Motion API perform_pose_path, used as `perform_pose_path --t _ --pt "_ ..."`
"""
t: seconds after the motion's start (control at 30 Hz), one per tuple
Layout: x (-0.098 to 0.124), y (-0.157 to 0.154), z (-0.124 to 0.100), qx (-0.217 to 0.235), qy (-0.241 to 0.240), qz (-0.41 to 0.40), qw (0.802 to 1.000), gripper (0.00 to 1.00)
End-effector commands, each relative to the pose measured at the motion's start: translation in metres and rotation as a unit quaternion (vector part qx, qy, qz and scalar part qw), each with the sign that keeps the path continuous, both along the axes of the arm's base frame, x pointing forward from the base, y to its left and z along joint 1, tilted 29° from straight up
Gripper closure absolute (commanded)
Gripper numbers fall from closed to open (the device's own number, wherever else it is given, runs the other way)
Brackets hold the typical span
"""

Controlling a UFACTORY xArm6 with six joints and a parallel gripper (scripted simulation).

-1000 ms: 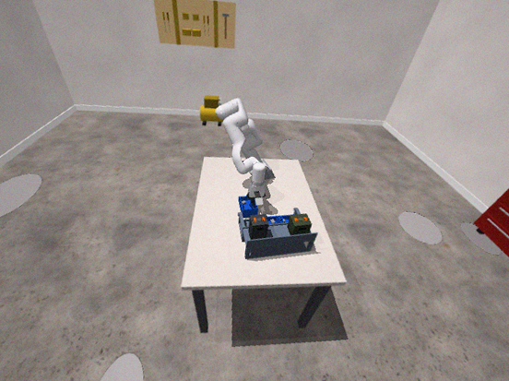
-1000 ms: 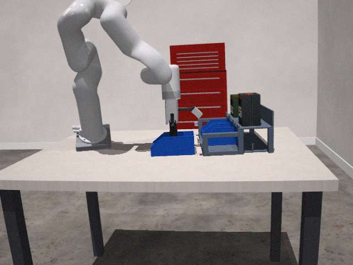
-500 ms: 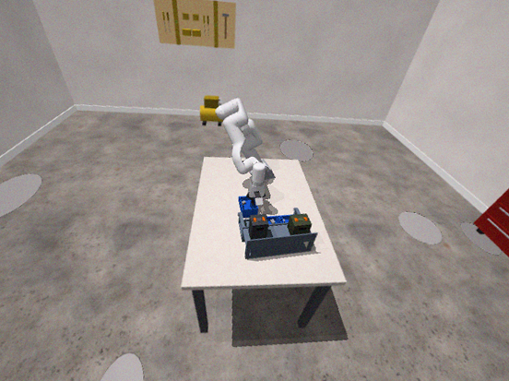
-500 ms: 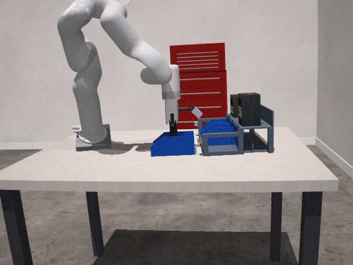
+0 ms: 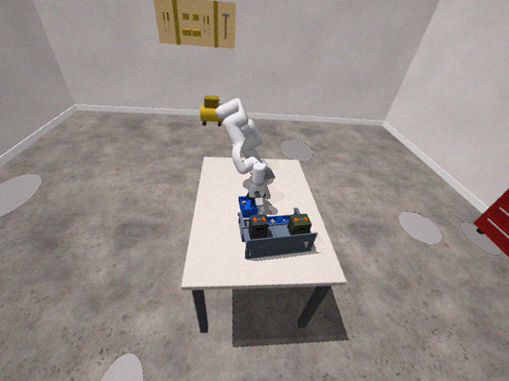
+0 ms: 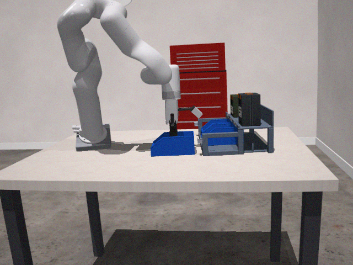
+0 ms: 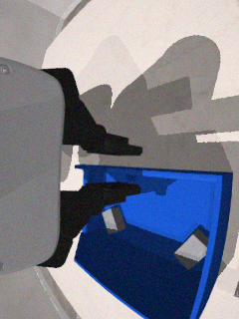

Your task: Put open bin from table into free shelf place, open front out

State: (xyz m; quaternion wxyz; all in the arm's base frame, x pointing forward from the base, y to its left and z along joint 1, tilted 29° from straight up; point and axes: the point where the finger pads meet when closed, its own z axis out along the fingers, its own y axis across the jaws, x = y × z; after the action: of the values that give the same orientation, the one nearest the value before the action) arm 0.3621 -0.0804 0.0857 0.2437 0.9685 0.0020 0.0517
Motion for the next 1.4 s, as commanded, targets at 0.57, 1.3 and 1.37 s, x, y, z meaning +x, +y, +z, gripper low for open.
perform_pose_path --t 0.57,1.3,1.37 --pt "-0.003 0.019 0.036 0.000 0.001 0.000 1.000 0.72" --pt "-0.008 0.044 0.082 0.000 0.001 0.000 1.000 0.67" --pt "-0.008 0.044 0.082 0.000 0.001 0.000 1.000 0.67"
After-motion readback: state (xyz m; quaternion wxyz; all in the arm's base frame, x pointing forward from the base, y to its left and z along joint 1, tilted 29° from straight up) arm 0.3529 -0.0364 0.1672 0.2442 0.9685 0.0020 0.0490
